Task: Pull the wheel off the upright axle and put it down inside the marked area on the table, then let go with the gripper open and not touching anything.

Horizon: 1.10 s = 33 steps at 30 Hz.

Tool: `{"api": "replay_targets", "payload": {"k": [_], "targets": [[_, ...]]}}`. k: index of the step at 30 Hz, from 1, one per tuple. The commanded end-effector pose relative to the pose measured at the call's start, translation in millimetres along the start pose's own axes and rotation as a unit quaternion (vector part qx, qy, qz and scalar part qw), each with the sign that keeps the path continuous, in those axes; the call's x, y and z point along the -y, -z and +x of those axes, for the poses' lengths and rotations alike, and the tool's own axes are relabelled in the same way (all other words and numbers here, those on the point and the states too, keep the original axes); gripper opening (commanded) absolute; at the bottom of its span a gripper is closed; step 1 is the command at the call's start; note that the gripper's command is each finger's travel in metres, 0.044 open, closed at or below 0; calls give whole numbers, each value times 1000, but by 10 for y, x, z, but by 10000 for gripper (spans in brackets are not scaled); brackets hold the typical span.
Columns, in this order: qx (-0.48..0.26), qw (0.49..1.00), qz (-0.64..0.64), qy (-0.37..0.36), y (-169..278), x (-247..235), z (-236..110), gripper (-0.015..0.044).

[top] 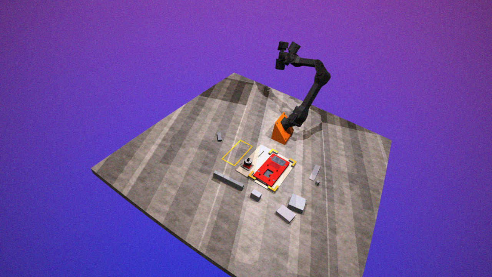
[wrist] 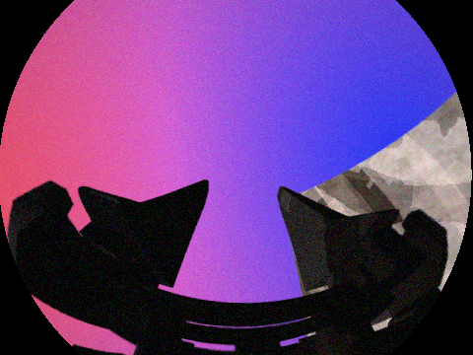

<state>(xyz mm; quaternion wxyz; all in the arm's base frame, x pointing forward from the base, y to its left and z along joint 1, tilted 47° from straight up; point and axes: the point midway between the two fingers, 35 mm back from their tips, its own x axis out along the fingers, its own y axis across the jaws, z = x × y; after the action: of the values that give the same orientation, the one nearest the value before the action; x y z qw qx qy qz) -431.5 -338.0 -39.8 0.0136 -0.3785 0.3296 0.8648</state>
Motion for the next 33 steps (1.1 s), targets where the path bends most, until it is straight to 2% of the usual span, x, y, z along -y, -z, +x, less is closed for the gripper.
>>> {"api": "replay_targets", "payload": {"k": [1,5,11,18,25,33], "targets": [[-54,996,-74,-10,477,-140,-143,300],[-84,991,-103,6,897,-72,-301,300],[-144,970,-194,-7,1440,-155,-553,300],[-217,920,-325,-32,2206,-139,-1005,300],[-290,841,-453,-62,2905,-14,-1553,300],[-368,715,-586,-102,3589,272,-2296,300]]}}
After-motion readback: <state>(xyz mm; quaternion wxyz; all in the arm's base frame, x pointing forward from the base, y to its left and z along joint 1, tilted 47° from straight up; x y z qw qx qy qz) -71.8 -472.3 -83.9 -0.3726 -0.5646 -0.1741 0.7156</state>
